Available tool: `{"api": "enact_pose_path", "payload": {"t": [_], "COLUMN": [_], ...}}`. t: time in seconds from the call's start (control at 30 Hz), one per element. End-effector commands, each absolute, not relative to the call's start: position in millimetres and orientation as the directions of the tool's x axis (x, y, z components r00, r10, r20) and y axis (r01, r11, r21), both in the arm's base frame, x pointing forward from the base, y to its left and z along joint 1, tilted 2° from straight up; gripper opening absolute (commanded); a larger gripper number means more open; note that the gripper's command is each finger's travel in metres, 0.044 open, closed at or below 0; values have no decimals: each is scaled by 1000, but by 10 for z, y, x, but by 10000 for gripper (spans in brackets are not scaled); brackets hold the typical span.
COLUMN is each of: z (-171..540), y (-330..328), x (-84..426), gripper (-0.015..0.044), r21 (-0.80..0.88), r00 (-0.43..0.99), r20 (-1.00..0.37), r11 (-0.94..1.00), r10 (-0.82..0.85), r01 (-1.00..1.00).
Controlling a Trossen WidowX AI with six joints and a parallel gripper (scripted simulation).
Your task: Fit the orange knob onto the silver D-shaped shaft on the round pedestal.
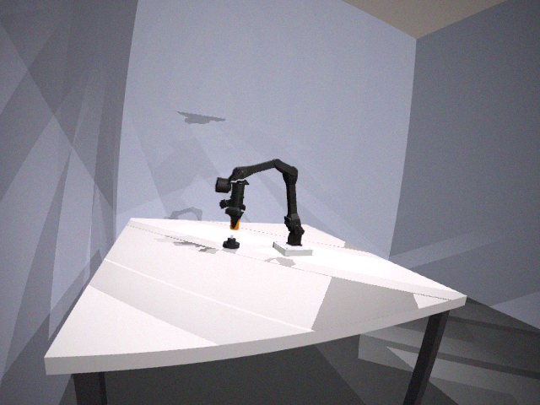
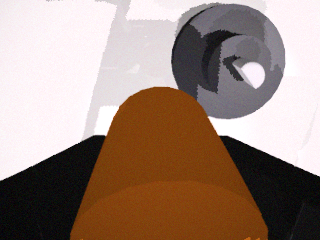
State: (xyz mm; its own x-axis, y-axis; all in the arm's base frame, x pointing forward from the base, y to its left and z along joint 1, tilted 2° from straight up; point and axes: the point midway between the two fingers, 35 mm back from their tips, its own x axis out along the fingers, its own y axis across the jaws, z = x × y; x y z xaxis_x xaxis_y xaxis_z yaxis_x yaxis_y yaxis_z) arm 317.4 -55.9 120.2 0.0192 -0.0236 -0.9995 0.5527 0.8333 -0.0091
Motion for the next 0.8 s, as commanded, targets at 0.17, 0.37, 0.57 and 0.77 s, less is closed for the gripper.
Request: {"api": "enact_pose_path", "payload": {"t": [0.17,0.37,0.57,0.77], "z": [1120,1070,1044,923], "y": [-834,-1018,-1085,-1095], "x": [3108,3053,3032,3034], "gripper": [0,0,0,0], "r21": [-18,-20,-20,-20], "r00": [15,14,14,14], "r20": [-999,-999,-999,-999], "r11": [836,836,835,833], "r10": [-31,-33,-34,-34], "r01": [549,549,550,552]}}
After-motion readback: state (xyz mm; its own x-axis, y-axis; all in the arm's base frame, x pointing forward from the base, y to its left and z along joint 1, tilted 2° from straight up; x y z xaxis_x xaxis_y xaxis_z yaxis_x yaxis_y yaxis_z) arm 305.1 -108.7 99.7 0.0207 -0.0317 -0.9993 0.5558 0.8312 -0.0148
